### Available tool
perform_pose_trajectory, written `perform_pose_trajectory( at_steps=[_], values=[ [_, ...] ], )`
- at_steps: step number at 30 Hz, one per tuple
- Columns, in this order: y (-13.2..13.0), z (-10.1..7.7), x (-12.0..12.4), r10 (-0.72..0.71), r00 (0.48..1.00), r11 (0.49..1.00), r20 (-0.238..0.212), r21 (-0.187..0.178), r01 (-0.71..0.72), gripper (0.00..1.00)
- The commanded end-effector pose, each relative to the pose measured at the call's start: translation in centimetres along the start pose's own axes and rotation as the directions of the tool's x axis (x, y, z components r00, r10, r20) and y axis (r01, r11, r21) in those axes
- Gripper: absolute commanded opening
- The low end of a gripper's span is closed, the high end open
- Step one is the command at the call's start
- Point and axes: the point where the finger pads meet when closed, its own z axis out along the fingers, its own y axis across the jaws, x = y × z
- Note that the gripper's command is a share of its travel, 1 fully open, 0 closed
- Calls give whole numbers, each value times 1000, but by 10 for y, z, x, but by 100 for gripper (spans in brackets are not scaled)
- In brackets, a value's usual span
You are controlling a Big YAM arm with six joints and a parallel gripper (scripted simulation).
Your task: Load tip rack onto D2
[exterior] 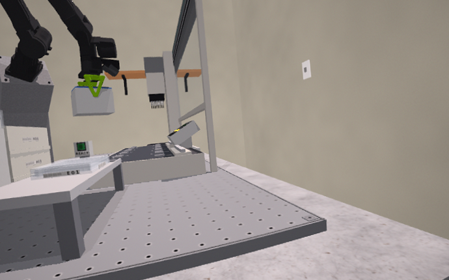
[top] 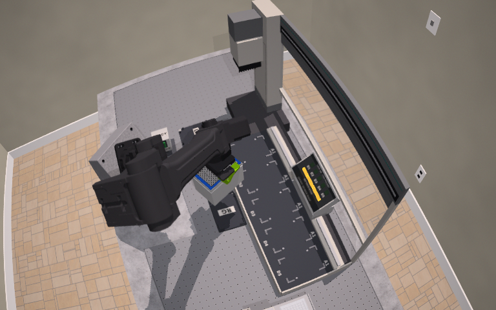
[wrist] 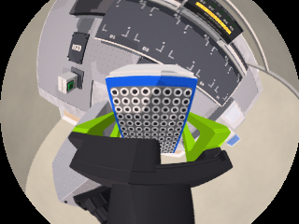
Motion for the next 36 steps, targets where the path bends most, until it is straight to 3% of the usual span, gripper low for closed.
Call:
perform_pose_trajectory(
  at_steps=[1, 10, 21, 33, 36],
  values=[
    [2, 0, 1, 101, 995, 995, 0, -2, -101, 0],
    [2, 0, 1, 238, 971, 971, -1, -2, -238, 0],
    [2, 0, 1, 445, 896, 896, -1, -1, -445, 0],
    [-3, -2, -5, 460, 888, 888, 12, -1, -460, 0],
    [10, -4, -20, 469, 883, 883, 28, -6, -469, 0]
  ],
)
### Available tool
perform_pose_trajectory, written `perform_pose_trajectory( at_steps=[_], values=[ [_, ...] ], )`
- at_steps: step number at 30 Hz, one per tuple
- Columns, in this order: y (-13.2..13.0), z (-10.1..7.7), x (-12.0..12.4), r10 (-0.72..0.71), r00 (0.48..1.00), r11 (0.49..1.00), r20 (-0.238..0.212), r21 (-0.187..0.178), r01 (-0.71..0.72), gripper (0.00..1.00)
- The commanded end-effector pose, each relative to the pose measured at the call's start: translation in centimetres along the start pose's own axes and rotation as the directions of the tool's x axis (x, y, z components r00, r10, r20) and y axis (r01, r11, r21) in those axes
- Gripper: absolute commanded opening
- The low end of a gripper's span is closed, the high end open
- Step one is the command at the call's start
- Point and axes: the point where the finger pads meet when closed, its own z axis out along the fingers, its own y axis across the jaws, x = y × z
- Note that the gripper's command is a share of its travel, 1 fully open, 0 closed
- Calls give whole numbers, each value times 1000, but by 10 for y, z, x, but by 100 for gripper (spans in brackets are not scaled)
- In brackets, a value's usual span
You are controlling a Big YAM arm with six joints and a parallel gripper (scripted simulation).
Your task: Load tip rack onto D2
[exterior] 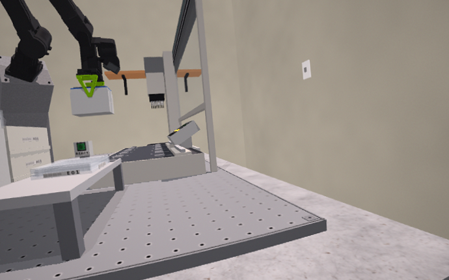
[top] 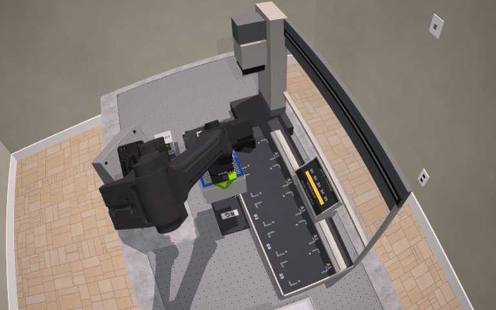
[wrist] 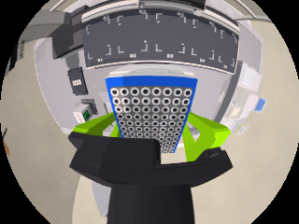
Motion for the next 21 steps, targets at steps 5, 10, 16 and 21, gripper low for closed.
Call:
perform_pose_trajectory(
  at_steps=[5, 10, 16, 21],
  values=[
    [31, -4, -13, 24, 999, 1000, 24, -21, -23, 0],
    [58, -4, -12, 23, 999, 999, 23, -23, -22, 0],
    [53, -2, -7, 44, 999, 999, 8, -13, -43, 0],
    [55, 0, -15, 22, 1000, 1000, -10, -10, -22, 0]
  ],
)
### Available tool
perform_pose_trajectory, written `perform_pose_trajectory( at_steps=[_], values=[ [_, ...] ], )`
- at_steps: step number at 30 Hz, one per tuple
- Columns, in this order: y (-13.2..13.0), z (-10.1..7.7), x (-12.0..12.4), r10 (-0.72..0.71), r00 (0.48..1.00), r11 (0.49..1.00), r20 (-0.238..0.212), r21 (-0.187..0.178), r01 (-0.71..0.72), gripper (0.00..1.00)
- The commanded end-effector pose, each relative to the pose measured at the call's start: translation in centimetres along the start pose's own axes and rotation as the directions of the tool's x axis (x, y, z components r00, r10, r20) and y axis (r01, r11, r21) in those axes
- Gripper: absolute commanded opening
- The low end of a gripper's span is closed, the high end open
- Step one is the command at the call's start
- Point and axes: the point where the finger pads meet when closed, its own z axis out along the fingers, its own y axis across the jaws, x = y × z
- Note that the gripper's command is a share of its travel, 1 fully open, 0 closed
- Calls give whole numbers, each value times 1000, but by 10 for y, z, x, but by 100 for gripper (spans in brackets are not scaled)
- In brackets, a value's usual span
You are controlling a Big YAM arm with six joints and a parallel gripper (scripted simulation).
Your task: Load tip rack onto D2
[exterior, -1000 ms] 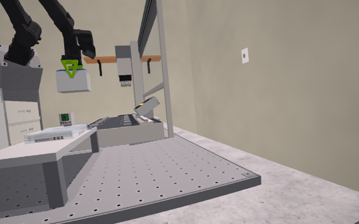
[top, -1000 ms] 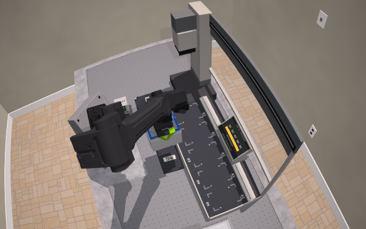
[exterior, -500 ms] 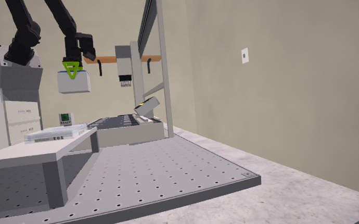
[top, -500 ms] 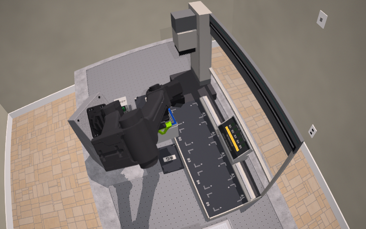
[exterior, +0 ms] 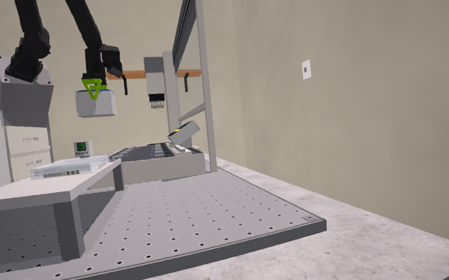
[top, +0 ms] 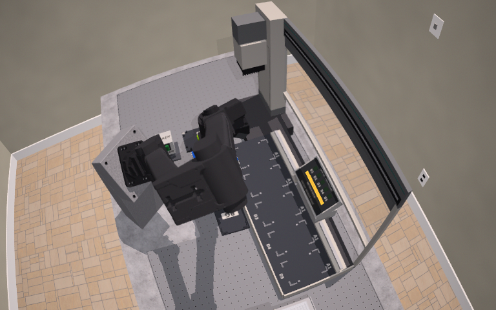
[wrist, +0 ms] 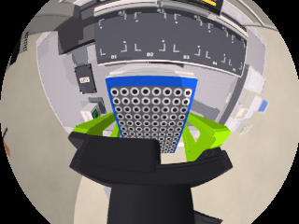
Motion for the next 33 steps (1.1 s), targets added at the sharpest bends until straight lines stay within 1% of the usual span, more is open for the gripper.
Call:
perform_pose_trajectory(
  at_steps=[1, 15, 17, 18, 20, 32, 33],
  values=[
    [2, -2, -20, 1, 1000, 1000, 8, -5, -1, 0],
    [0, -2, -91, 7, 1000, 1000, 6, -2, -7, 0],
    [0, -2, -91, 7, 1000, 1000, 6, -2, -7, 0],
    [5, -5, -97, -4, 1000, 1000, 17, -10, 4, 0],
    [0, -2, -106, 7, 1000, 1000, 7, -2, -7, 0],
    [0, -2, -167, 9, 1000, 1000, 9, -2, -9, 0],
    [0, -2, -167, 9, 1000, 1000, 9, -2, -9, 0]
  ],
)
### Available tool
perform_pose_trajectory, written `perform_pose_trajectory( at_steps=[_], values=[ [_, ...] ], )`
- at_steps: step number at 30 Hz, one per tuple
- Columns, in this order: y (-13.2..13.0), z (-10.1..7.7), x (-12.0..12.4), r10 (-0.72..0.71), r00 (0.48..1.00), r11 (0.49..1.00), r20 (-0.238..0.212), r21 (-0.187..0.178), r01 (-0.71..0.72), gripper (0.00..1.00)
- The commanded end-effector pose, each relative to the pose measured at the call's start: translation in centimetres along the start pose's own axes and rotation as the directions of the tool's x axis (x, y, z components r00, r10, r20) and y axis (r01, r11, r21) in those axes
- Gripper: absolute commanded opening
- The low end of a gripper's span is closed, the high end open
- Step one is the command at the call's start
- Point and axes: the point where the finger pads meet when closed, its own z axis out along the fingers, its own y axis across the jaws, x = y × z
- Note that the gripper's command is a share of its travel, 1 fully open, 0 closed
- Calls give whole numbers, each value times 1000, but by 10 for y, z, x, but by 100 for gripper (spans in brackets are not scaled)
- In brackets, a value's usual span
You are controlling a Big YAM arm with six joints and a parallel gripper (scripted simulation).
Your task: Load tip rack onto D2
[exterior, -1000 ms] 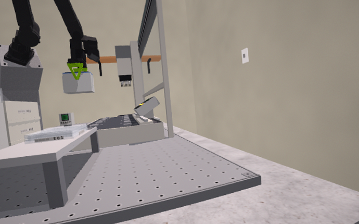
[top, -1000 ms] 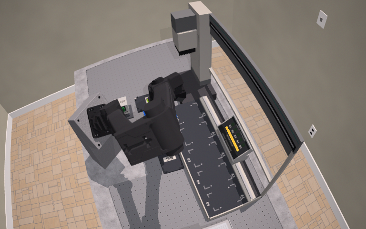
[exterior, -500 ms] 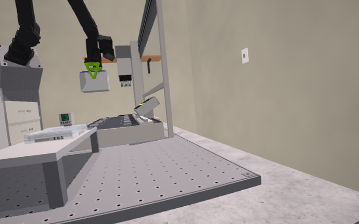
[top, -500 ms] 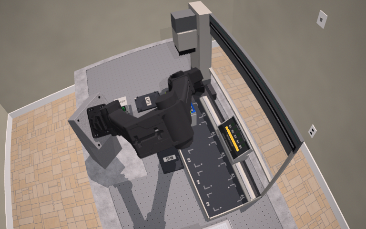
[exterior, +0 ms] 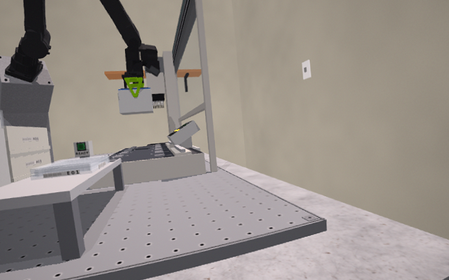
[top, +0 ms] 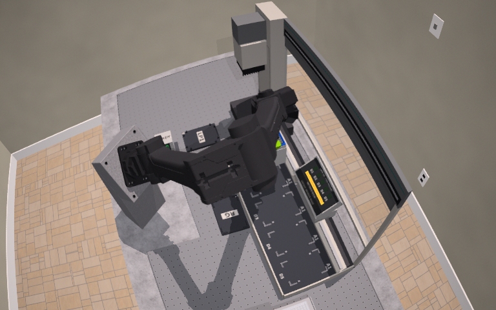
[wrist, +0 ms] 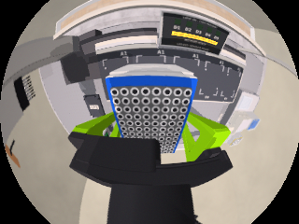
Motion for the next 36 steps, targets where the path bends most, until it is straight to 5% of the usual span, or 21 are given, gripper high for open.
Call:
perform_pose_trajectory(
  at_steps=[1, 36],
  values=[
    [-2, -1, -15, -2, 1000, 1000, 3, 0, 2, 0],
    [2, -7, -21, 7, 1000, 1000, 22, -7, -7, 0]
  ],
)
